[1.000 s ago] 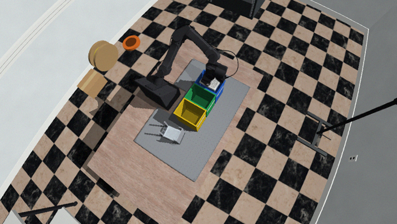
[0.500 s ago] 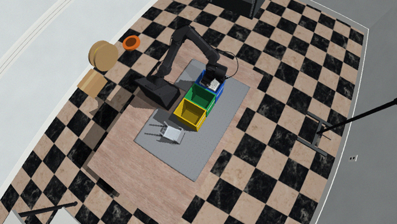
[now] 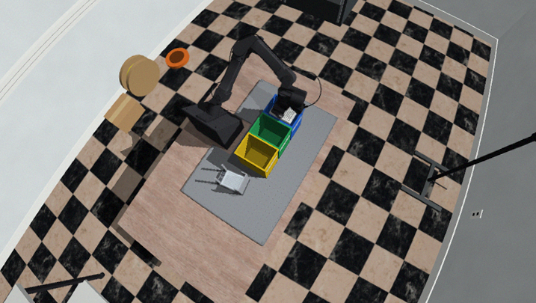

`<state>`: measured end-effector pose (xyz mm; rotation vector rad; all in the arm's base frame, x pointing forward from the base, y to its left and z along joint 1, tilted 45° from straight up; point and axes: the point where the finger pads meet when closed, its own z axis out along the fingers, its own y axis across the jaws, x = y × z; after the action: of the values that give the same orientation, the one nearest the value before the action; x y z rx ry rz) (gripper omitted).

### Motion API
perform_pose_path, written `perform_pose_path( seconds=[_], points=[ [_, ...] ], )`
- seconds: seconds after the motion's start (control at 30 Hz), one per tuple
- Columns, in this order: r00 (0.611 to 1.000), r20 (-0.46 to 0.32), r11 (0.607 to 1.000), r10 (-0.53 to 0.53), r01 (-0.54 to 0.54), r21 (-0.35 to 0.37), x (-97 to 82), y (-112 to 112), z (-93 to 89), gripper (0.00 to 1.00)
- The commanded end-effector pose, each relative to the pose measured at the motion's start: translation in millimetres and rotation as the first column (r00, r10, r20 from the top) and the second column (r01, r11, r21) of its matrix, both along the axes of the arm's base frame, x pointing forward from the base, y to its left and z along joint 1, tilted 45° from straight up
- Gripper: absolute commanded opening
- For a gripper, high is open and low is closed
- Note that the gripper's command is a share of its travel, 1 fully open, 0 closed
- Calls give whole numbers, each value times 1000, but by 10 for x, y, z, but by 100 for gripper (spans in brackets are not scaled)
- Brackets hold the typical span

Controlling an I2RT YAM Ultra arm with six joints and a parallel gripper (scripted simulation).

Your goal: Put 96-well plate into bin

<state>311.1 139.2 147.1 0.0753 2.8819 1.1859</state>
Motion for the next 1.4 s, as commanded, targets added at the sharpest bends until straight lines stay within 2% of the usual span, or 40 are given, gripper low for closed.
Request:
perform_pose_path(
  seconds=[0.0,0.2,0.23,0.33,1.37],
  points=[
    [999,33,1000,-9,10,-4,24,6,36,0],
    [1000,23,1000,-18,18,-4,29,-3,-10,0],
    [999,48,1000,-14,14,-3,84,19,54,0],
    [1000,21,1000,-17,17,-4,30,17,-32,0],
    [1000,26,1000,-11,11,1,45,19,-1,0]
  ],
)
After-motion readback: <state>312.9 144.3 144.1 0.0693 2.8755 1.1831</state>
